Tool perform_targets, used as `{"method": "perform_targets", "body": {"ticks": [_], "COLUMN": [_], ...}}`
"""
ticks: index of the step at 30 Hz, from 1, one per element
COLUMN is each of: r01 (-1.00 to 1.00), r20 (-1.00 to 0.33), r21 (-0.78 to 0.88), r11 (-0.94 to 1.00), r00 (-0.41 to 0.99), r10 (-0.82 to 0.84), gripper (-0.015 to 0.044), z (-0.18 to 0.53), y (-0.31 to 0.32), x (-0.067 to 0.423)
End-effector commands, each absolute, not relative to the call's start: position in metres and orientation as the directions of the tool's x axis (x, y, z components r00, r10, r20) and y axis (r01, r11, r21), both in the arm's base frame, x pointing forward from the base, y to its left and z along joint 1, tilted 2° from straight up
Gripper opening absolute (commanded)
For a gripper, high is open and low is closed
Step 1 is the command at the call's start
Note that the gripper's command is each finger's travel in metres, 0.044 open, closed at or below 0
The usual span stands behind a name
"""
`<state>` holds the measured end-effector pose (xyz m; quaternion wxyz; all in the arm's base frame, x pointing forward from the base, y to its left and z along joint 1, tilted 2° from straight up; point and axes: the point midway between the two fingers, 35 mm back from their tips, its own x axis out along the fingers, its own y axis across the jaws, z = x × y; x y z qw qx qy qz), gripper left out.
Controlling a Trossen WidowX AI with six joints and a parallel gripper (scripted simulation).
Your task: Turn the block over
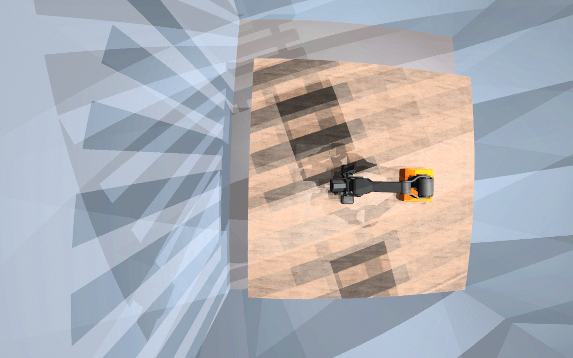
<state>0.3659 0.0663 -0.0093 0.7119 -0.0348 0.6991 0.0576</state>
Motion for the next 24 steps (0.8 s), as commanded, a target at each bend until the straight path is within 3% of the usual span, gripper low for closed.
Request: {"method": "perform_targets", "body": {"ticks": [1, 12, 18, 24], "r01": [-0.125, -0.125, -0.125, -0.125], "r20": [-0.999, -0.999, -0.999, -0.999], "r21": [0.033, 0.033, 0.033, 0.033], "r11": [0.992, 0.992, 0.992, 0.992], "r00": [0.013, 0.013, 0.014, 0.024], "r10": [0.035, 0.035, 0.035, 0.036], "gripper": [0.0216, 0.0142, 0.0000, 0.0000], "z": [-0.010, -0.010, 0.019, 0.019], "y": [0.067, 0.067, 0.066, 0.066], "x": [0.365, 0.365, 0.365, 0.365]}}
